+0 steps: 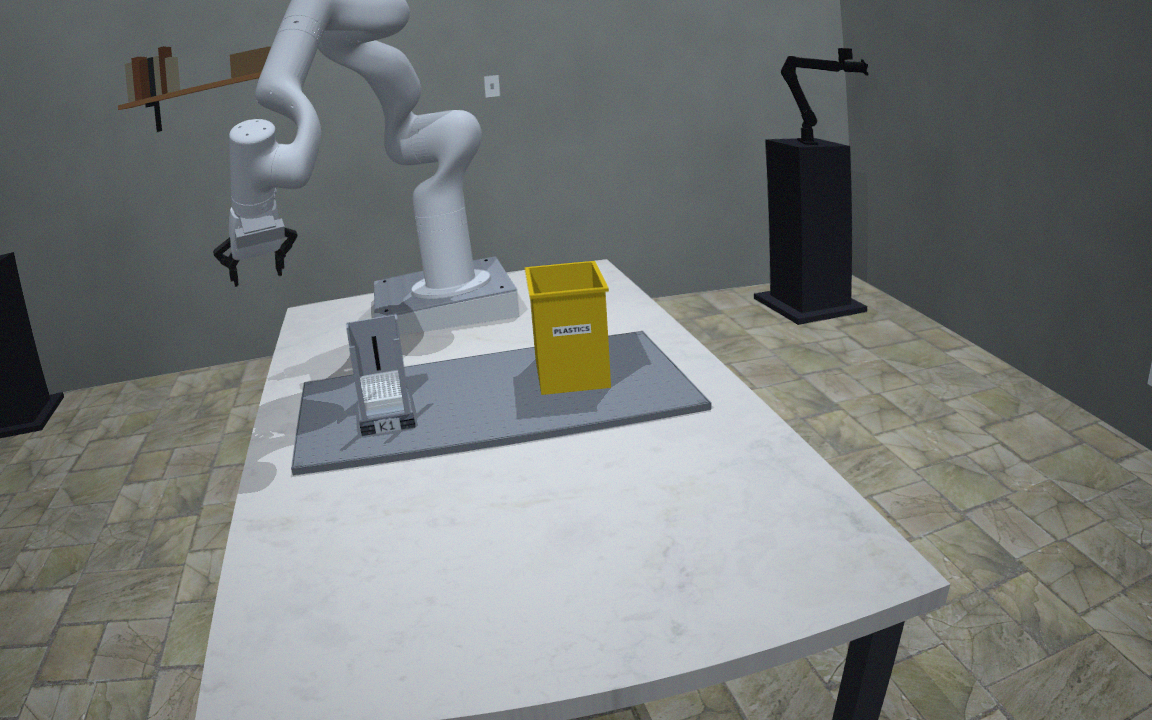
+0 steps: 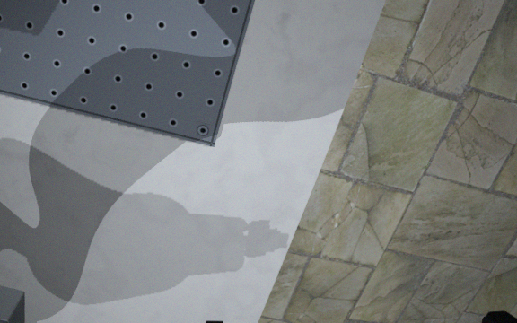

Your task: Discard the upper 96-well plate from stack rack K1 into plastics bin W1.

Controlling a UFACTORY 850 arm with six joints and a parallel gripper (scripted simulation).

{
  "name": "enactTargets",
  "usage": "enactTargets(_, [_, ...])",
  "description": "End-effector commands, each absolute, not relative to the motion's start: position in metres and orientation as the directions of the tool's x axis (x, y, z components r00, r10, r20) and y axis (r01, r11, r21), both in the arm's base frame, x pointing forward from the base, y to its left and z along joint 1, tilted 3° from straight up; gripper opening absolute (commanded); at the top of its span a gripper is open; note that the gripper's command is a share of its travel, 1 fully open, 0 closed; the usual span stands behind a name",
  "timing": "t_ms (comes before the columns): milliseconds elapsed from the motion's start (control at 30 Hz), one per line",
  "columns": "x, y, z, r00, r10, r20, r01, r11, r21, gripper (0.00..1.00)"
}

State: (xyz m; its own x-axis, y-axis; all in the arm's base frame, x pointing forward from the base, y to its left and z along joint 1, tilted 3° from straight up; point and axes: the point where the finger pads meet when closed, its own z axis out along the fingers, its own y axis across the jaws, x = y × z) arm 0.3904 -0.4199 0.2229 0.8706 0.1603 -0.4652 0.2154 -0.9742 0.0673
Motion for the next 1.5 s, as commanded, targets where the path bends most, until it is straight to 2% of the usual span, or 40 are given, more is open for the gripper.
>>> enactTargets(0, [0.405,-0.406,0.221,0.905,0.14,-0.402,0.189,-0.978,0.083,1.0])
enactTargets(267, [0.425,-0.384,0.218,0.905,0.14,-0.402,0.189,-0.978,0.083,1.0])
enactTargets(400, [0.439,-0.369,0.216,0.948,0.104,-0.302,0.138,-0.986,0.094,1.0])
enactTargets(767, [0.461,-0.343,0.214,0.948,0.104,-0.302,0.138,-0.986,0.094,1.0])
enactTargets(900, [0.473,-0.327,0.213,0.978,0.061,-0.201,0.081,-0.992,0.092,1.0])
enactTargets(1267, [0.494,-0.3,0.212,0.978,0.061,-0.201,0.081,-0.992,0.092,1.0])
enactTargets(1367, [0.502,-0.288,0.212,0.993,0.017,-0.115,0.026,-0.996,0.08,1.0])
enactTargets(1467, [0.511,-0.275,0.213,0.995,0.011,-0.103,0.019,-0.997,0.078,1.0])
